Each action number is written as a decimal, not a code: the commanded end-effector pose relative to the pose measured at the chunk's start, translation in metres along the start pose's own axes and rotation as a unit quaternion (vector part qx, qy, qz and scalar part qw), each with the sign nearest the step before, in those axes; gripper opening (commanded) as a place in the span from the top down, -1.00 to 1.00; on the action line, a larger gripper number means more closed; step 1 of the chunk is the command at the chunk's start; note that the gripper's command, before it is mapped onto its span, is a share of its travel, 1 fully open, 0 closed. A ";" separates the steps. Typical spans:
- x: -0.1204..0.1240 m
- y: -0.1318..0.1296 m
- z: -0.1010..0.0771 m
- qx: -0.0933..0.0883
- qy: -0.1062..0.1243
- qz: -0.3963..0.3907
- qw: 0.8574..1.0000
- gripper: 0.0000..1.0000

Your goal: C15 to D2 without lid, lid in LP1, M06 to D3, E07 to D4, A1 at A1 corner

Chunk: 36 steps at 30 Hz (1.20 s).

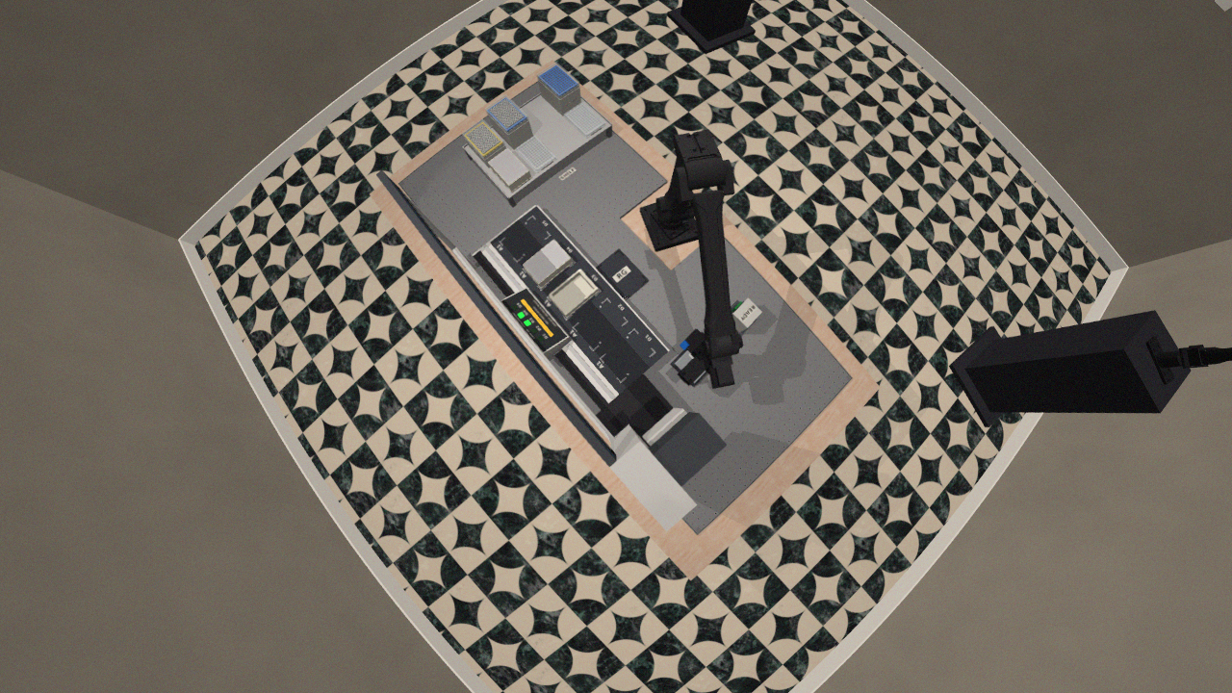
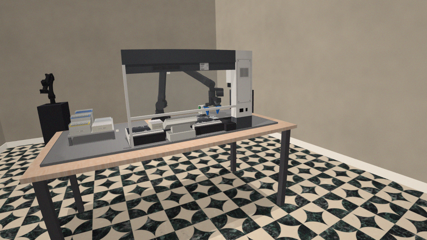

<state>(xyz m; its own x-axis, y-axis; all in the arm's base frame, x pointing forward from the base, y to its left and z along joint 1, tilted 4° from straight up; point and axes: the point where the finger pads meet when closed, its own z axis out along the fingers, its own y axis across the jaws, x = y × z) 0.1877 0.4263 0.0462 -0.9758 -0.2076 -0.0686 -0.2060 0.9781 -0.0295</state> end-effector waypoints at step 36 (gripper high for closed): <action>-0.005 0.015 -0.084 -0.024 -0.018 0.000 1.000 -1.00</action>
<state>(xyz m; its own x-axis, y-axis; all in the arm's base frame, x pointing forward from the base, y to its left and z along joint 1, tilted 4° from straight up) 0.1854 0.4277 0.1000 -0.9763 -0.2047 -0.0704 -0.2033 0.9788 -0.0265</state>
